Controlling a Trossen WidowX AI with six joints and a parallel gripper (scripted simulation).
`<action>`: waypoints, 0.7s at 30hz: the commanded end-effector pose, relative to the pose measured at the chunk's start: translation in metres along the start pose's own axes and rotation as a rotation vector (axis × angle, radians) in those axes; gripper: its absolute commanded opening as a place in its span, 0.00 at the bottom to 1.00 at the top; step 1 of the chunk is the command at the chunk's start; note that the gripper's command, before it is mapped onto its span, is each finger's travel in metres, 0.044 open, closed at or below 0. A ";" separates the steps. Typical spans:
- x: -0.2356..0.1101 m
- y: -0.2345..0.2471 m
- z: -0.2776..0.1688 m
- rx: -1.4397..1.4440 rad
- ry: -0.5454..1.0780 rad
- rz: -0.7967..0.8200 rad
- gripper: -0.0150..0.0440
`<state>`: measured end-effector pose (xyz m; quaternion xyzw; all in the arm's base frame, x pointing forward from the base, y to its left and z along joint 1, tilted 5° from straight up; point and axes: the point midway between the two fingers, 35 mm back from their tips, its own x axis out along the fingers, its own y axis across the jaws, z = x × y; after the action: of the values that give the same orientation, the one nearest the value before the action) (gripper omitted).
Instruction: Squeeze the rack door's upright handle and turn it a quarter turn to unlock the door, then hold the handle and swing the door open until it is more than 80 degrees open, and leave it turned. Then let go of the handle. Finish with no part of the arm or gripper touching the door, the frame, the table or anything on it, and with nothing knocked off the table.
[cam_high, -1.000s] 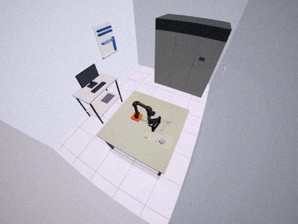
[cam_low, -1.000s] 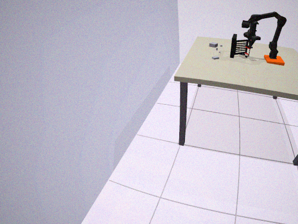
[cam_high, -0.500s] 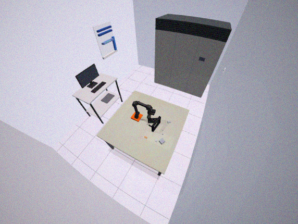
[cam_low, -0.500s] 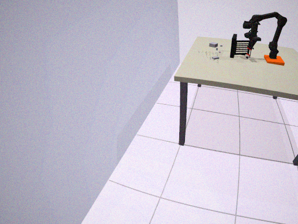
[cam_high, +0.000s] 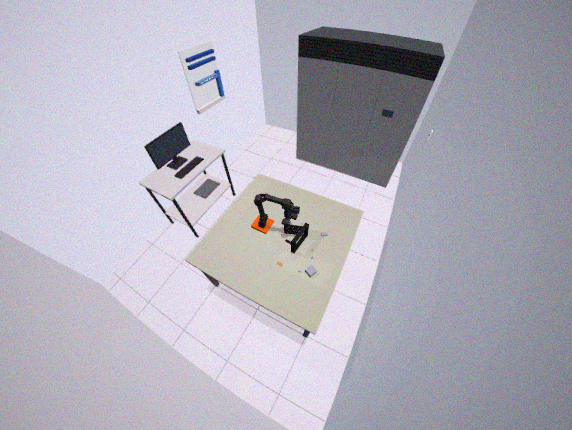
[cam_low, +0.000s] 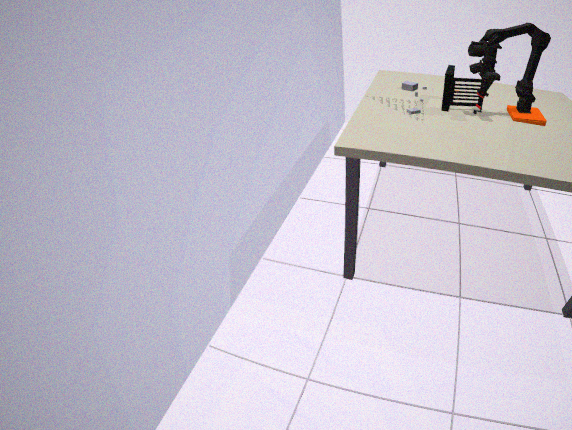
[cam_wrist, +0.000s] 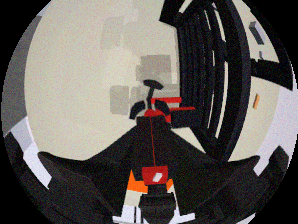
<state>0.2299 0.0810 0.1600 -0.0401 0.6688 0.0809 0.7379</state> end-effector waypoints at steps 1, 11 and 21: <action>0.000 0.005 0.003 0.066 0.000 -0.006 0.29; 0.000 0.025 0.008 0.200 -0.001 -0.004 0.29; 0.000 0.045 0.017 0.339 -0.002 -0.001 0.29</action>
<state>0.2361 0.1241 0.1636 0.0652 0.6723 -0.0121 0.7373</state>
